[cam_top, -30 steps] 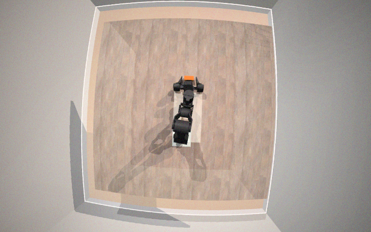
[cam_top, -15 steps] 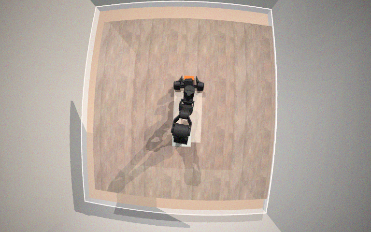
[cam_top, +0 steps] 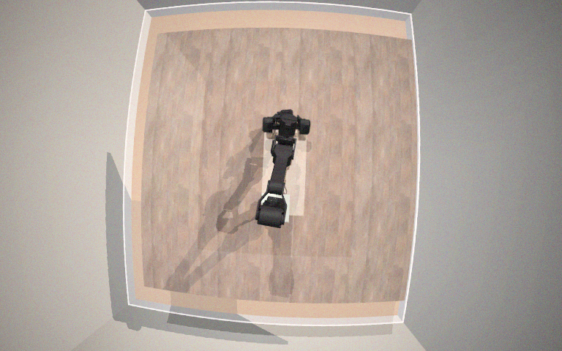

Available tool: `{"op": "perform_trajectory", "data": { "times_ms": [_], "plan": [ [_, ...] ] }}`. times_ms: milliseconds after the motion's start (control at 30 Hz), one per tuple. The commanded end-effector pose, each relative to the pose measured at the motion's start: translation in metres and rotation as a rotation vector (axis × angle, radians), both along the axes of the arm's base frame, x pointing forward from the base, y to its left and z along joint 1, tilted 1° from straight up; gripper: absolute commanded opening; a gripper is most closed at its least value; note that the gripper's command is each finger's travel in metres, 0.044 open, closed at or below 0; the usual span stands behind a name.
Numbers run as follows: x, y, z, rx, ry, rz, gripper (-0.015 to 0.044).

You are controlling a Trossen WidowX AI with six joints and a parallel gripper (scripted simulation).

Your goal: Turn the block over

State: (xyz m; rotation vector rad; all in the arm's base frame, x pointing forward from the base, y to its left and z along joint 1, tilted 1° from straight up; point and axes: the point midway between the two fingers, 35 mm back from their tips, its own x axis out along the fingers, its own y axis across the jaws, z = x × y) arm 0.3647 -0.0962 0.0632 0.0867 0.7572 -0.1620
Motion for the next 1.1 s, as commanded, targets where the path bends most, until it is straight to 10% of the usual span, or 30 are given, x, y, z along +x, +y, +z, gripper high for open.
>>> {"op": "perform_trajectory", "data": {
  "times_ms": [0, 433, 1067],
  "plan": [
    [-0.03, 0.008, 0.05, 0.01, 0.196, 0.015, 0.044],
    [-0.028, 0.007, 0.051, 0.014, 0.214, 0.015, 0.044],
    [0.01, 0.0, 0.079, 0.111, 0.763, 0.018, 0.044]
  ]
}}
